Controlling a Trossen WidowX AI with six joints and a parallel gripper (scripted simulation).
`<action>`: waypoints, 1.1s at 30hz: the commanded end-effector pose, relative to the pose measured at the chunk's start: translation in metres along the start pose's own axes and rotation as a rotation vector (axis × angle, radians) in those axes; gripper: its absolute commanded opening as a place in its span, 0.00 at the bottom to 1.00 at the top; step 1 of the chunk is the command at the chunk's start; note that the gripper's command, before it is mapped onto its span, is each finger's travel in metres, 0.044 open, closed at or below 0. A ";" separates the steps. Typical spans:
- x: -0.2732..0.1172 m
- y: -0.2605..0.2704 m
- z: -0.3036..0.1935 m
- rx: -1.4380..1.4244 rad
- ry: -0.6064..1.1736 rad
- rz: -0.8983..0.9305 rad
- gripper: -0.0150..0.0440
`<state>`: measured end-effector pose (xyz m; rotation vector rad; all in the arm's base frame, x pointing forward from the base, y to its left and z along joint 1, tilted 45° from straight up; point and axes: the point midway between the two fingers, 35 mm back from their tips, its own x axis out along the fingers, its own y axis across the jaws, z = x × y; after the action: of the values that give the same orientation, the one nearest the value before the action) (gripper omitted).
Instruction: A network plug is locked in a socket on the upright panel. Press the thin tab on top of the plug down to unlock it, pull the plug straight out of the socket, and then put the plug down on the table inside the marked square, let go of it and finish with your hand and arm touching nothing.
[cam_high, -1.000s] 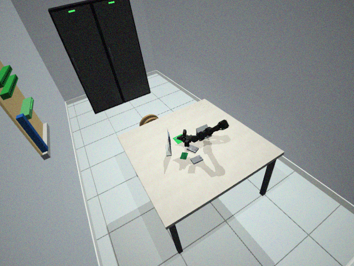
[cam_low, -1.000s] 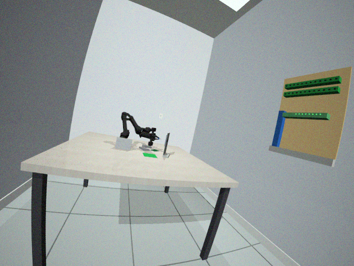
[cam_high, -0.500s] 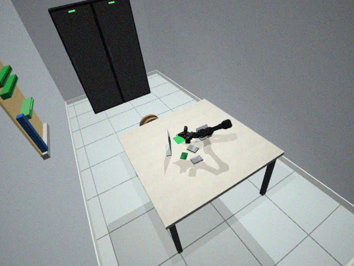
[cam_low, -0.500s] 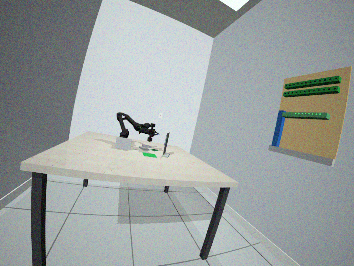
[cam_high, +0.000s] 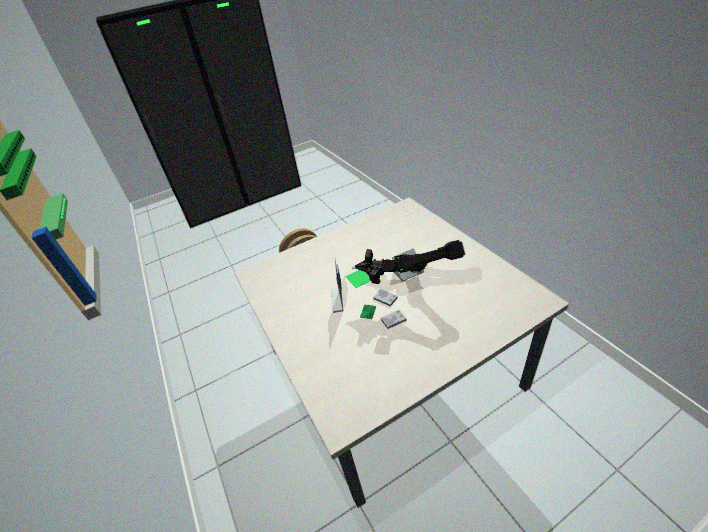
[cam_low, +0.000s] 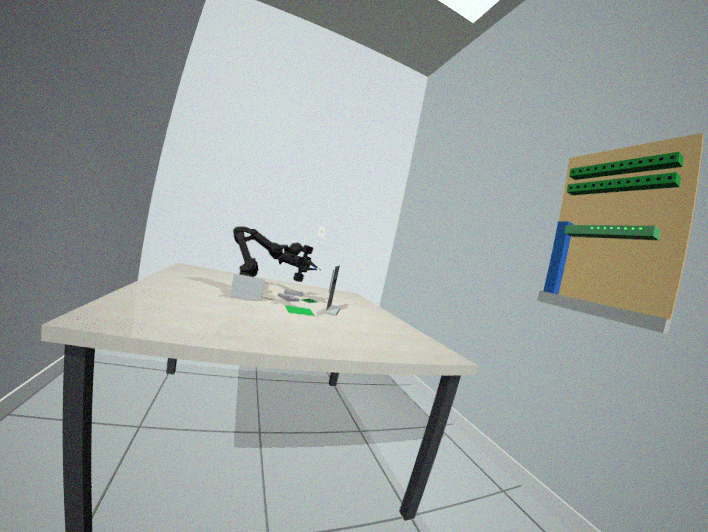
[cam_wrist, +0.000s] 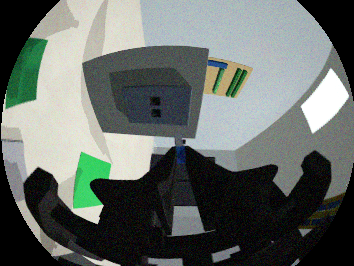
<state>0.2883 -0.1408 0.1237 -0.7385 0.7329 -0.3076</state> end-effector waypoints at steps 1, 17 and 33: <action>0.008 0.006 -0.007 -0.044 0.018 0.059 0.25; 0.036 0.034 -0.045 -0.176 0.056 0.326 0.25; 0.050 0.061 -0.081 -0.212 0.007 0.578 0.25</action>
<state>0.2699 -0.1623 0.0207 -0.7057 0.9647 0.2535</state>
